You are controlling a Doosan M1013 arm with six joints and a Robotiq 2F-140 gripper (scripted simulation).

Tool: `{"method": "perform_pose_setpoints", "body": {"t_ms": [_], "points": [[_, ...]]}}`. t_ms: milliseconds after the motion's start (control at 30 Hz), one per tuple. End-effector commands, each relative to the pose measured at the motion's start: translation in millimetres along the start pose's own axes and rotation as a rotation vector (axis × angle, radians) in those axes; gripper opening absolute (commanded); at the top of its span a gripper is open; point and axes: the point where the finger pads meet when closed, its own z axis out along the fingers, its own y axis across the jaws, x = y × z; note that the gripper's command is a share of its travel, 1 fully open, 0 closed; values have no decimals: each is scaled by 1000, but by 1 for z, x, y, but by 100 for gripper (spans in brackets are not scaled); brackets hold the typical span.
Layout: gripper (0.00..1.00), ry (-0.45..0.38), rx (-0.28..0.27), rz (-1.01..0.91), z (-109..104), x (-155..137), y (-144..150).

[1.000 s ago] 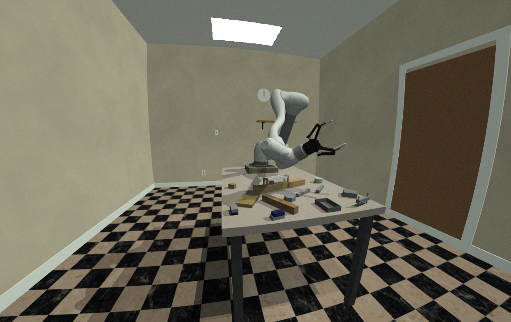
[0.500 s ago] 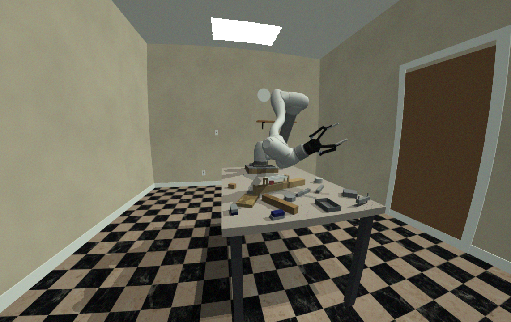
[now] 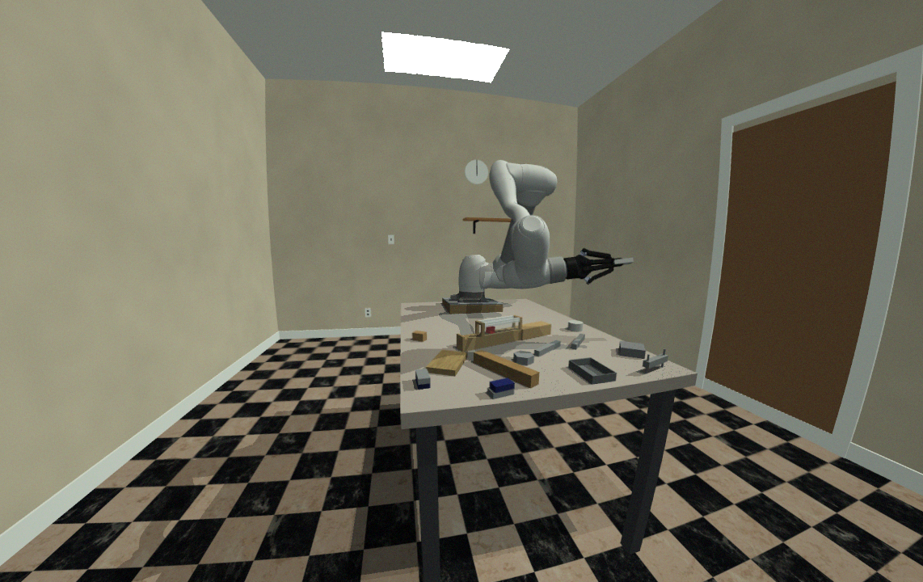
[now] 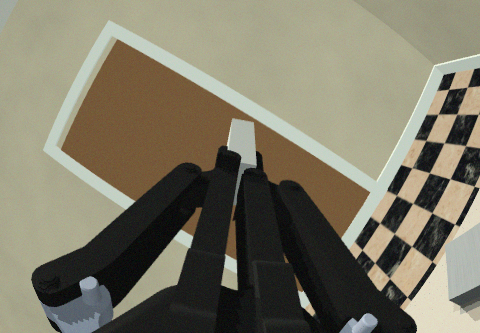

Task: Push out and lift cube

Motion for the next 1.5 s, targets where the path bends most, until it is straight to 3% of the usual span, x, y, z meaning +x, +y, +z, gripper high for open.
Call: {"method": "perform_pose_setpoints", "body": {"t_ms": [0,33,67,100,200,267,300,367,400,433,467,500,533,567,600,633,667,700,733,767,800,833,867,933,1000,1033,1100,1133,1200,1300,1467], "points": [[0,-198,-115,-159,8,-50,19],[0,-201,-117,-162,8,-50,19],[0,-282,-154,-232,4,-70,30],[0,-294,-161,-241,4,-70,30],[0,-454,-224,-382,-12,-106,54],[0,-488,-240,-411,-12,-106,54],[0,-589,-274,-498,-25,-121,66],[0,-589,-274,-498,-25,-121,66],[0,-693,-305,-589,-41,-132,78],[0,-693,-305,-589,-41,-132,78],[0,-789,-330,-672,-58,-140,90],[0,-797,-332,-678,-58,-140,90],[0,-876,-348,-745,-77,-144,101],[0,-902,-355,-766,-77,-144,101],[0,-970,-365,-823,-97,-145,110],[0,-1006,-374,-852,-97,-145,110],[0,-1066,-380,-901,-117,-143,119],[0,-1108,-388,-934,-117,-143,119],[0,-1165,-392,-979,-137,-139,125],[0,-1207,-399,-1012,-137,-139,125],[0,-1267,-401,-1057,-155,-132,131],[0,-1303,-406,-1085,-155,-132,131],[0,-1371,-407,-1134,-173,-123,134],[0,-1371,-407,-1134,-173,-123,134],[0,-1560,-409,-1265,-204,-102,138],[0,-1562,-409,-1267,-204,-102,138],[0,-1702,-402,-1356,-228,-81,138],[0,-1702,-402,-1356,-228,-81,138],[0,-1810,-393,-1419,-245,-63,136],[0,-1910,-381,-1473,-259,-45,132],[0,-1948,-376,-1492,-264,-38,131]]}}
